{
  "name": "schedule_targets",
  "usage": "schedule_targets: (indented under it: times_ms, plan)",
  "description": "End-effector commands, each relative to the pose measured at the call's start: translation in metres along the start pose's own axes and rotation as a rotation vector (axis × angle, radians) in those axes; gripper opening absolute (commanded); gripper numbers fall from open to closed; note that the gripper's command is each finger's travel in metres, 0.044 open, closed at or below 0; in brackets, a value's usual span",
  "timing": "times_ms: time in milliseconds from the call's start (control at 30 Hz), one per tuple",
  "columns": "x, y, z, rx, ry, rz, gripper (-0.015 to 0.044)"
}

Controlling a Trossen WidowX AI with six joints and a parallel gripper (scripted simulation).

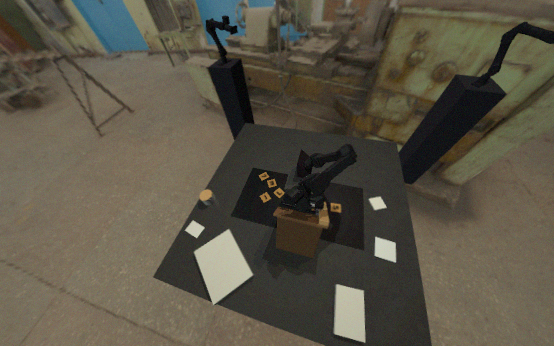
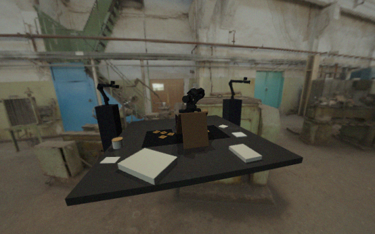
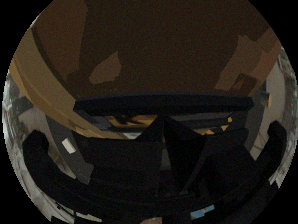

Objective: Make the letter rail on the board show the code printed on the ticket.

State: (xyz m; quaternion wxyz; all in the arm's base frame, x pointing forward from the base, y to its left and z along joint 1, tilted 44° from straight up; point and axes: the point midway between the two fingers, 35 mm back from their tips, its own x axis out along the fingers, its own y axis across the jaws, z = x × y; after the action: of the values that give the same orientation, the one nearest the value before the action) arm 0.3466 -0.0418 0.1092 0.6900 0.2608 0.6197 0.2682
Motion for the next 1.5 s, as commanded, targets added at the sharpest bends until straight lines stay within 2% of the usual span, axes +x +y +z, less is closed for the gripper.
schedule_targets:
  times_ms: [0, 1133, 1467]
  plan:
    - [-0.002, 0.003, 0.001, 0.001, -0.006, 0.001, 0.0]
    - [-0.002, 0.011, 0.0, 0.001, -0.006, 0.002, 0.0]
    - [-0.012, 0.009, -0.009, 0.001, -0.005, 0.001, 0.0]
